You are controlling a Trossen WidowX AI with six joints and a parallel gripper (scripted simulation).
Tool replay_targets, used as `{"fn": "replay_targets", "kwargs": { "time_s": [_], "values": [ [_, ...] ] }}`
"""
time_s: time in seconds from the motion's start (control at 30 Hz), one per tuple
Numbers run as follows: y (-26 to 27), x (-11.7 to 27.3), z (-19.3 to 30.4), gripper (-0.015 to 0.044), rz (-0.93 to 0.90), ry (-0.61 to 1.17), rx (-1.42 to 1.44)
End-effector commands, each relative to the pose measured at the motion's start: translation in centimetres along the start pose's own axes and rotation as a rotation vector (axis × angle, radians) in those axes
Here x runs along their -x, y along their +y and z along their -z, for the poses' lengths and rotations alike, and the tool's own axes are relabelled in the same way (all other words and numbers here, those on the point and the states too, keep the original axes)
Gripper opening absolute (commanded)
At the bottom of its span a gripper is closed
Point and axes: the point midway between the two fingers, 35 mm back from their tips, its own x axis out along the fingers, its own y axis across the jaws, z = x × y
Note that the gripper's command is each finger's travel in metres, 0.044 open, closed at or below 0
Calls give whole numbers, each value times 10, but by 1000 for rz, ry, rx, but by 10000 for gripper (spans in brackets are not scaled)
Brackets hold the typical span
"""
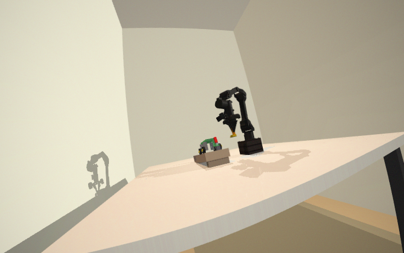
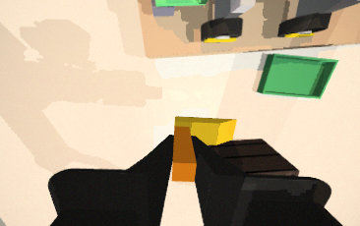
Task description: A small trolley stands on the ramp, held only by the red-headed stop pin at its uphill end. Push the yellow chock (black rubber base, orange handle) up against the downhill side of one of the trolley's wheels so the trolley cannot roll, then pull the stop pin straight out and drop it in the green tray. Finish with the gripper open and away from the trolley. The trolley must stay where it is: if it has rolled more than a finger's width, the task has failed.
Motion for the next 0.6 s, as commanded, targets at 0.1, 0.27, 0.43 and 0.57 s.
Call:
{"fn": "replay_targets", "kwargs": {
  "time_s": [0.1,0.27,0.43,0.57],
  "values": [
    [0,0,0,0,2,-2,-180],
    [0,0,0,0,2,-2,-310],
    [0,0,0,0,2,-2,-482],
    [0,0,0,0,2,-3,-617]
  ]
}}
